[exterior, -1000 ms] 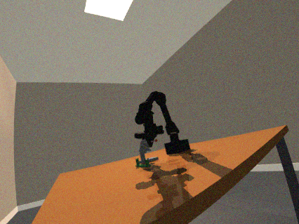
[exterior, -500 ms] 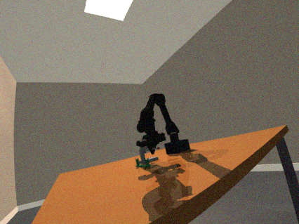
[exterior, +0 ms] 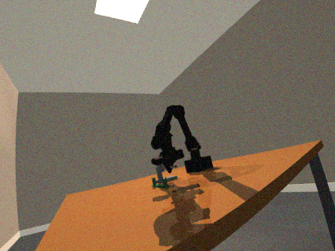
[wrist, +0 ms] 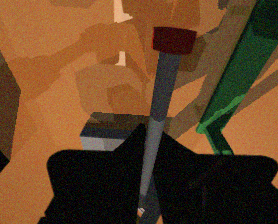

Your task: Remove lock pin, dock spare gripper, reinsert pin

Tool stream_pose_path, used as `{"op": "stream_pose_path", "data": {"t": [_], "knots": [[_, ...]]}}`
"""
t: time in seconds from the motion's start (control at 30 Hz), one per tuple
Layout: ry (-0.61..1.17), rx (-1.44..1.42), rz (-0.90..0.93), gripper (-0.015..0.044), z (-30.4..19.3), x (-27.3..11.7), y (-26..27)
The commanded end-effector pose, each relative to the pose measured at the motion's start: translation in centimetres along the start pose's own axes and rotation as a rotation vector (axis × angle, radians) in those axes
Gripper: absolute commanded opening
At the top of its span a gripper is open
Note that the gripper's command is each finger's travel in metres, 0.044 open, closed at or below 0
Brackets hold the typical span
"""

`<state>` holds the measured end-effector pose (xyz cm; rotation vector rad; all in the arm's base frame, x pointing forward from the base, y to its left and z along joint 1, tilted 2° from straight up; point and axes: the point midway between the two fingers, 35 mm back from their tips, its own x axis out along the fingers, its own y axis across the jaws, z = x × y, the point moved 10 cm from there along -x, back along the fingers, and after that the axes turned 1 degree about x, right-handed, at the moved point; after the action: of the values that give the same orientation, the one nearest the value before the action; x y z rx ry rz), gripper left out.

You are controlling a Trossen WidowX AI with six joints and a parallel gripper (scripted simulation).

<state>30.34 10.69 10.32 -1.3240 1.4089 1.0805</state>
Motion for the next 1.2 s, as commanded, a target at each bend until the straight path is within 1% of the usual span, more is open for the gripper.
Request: {"op": "stream_pose_path", "data": {"t": [0.0,1.17], "knots": [[-0.008,-0.003,-0.002,0.0,-0.4,-0.2,0.0],[-0.007,-0.012,0.037,0.0,-4.0,0.9,-0.4]]}}
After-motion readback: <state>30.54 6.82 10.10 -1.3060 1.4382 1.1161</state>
